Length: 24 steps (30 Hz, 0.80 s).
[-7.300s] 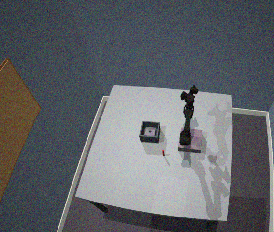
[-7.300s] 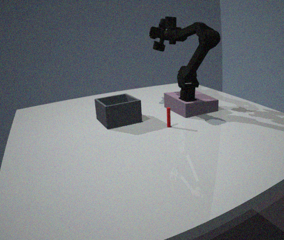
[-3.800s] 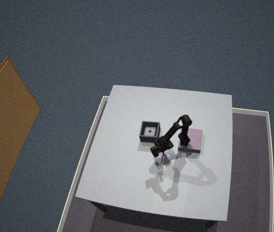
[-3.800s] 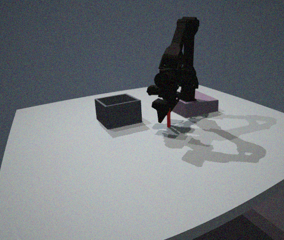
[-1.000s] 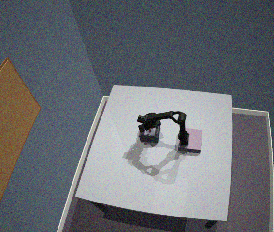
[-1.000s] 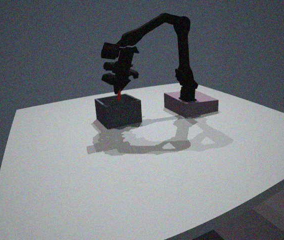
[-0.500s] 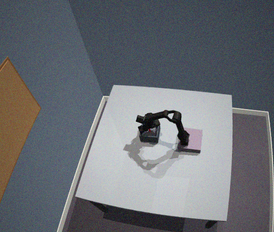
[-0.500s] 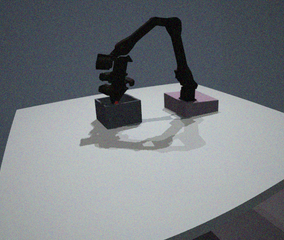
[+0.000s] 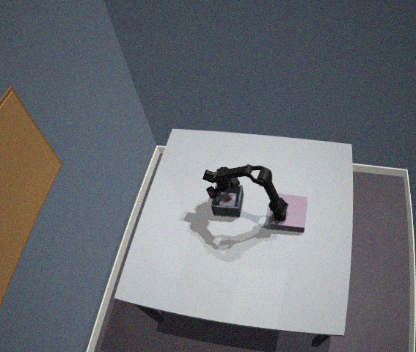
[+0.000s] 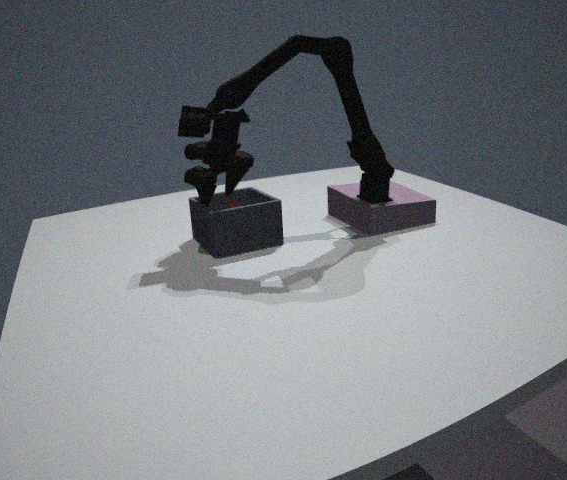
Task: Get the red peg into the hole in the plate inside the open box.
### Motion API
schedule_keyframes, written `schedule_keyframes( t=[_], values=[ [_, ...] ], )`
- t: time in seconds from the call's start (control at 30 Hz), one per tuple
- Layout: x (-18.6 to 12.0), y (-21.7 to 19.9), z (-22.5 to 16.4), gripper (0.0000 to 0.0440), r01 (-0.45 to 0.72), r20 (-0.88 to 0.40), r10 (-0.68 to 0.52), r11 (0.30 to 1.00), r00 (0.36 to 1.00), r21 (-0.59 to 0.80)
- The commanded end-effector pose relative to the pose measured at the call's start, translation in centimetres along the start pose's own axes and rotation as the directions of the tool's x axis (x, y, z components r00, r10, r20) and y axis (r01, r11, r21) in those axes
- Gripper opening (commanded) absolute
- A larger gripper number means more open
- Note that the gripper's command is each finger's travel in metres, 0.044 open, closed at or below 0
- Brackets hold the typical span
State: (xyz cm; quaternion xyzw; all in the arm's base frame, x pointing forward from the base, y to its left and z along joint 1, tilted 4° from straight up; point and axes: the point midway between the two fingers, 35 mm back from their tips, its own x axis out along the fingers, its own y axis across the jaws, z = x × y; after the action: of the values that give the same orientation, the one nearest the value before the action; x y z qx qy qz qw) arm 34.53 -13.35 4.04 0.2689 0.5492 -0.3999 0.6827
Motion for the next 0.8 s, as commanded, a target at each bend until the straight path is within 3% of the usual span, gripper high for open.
schedule_keyframes(
  t=[0.0, 0.27, 0.77],
  values=[
    [0.0, 1.2, 2.9, 0.0440, -0.045, 0.086, 0.042, 0.998, 0.995, 0.034],
    [-0.6, 1.1, 6.4, 0.0440, -0.067, 0.179, 0.056, 0.996, 0.982, 0.056],
    [-0.6, 1.1, 6.5, 0.0440, -0.067, 0.181, 0.056, 0.996, 0.982, 0.057]
  ],
)
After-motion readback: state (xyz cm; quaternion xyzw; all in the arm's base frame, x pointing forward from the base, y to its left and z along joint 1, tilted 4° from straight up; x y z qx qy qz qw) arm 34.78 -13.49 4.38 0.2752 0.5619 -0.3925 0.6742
